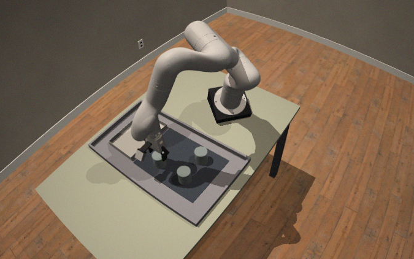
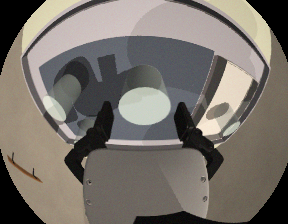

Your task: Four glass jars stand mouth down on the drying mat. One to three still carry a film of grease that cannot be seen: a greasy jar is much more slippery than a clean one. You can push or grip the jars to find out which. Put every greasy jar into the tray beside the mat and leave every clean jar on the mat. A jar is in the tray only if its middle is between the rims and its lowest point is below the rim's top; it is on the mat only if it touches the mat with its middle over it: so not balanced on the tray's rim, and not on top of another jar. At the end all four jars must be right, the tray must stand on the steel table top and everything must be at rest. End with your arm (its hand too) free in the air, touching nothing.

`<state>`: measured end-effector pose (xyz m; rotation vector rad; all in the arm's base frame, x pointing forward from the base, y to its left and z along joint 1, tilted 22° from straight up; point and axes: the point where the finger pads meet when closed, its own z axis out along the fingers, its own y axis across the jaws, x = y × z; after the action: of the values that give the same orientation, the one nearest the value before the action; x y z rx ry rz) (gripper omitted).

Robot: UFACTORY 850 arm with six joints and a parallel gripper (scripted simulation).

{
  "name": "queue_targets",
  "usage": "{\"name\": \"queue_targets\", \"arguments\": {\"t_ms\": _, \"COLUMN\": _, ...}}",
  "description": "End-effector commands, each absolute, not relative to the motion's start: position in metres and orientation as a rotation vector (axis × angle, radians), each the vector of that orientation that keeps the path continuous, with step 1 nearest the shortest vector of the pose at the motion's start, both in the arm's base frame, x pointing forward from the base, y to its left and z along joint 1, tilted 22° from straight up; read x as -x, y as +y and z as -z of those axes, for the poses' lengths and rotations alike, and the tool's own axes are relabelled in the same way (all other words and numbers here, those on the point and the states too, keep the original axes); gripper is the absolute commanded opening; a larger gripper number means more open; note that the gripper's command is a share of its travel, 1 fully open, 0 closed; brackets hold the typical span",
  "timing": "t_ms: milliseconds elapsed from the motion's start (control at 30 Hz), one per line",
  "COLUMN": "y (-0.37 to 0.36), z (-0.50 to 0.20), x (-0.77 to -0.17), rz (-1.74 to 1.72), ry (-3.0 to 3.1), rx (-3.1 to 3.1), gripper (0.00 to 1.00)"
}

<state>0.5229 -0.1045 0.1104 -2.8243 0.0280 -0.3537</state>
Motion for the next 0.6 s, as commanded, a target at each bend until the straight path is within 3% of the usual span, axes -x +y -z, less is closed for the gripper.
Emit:
{"name": "queue_targets", "arguments": {"t_ms": 0, "y": -0.103, "z": -0.105, "x": -0.525, "rz": 0.357, "ry": 0.028, "rx": 2.824, "gripper": 1.0}}
{"name": "queue_targets", "arguments": {"t_ms": 567, "y": -0.095, "z": -0.08, "x": -0.532, "rz": 0.357, "ry": 0.028, "rx": 2.824, "gripper": 1.0}}
